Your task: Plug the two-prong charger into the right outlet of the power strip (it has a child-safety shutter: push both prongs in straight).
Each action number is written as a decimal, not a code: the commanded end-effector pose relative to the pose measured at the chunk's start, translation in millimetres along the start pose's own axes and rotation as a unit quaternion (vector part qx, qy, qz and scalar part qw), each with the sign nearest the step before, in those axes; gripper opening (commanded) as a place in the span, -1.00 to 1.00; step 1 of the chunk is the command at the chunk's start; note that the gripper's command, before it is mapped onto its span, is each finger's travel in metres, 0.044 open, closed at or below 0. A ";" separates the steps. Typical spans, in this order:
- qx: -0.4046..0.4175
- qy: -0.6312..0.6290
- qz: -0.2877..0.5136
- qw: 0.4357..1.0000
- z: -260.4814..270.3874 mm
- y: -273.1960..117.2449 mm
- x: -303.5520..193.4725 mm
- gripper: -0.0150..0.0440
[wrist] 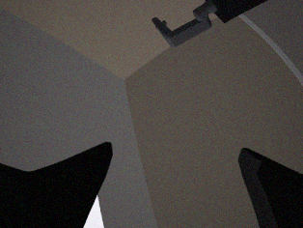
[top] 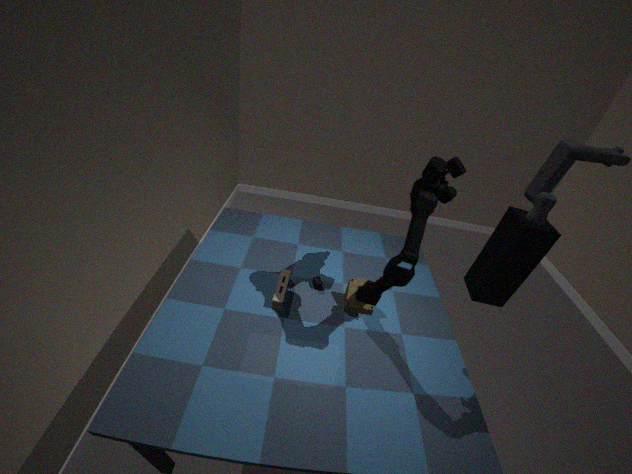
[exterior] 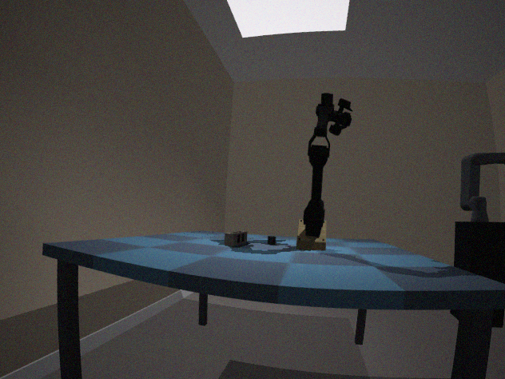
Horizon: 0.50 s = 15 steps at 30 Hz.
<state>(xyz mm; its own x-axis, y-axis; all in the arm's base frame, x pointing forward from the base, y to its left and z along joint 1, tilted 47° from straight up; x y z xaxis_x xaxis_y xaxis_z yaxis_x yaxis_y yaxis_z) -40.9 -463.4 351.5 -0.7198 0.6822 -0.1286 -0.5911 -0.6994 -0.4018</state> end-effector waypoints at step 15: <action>-0.183 -0.341 0.168 0.907 -154.1 -29.7 -65.9 1.00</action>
<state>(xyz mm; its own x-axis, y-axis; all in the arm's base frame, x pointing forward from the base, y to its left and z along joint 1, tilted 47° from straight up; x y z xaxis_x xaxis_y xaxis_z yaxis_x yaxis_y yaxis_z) 61.4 -461.0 251.8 -0.9591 0.1919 0.2081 -0.2829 -0.6748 -0.6817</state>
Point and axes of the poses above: the point midway between the two fingers, 35 mm back from their tips, its own y axis out along the fingers, its own z axis across the jaws, x = y × z, the point moved 7 cm from there along -y, back along the fingers, and after that the axes turned 6 degrees about y, right-handed, at the moved point
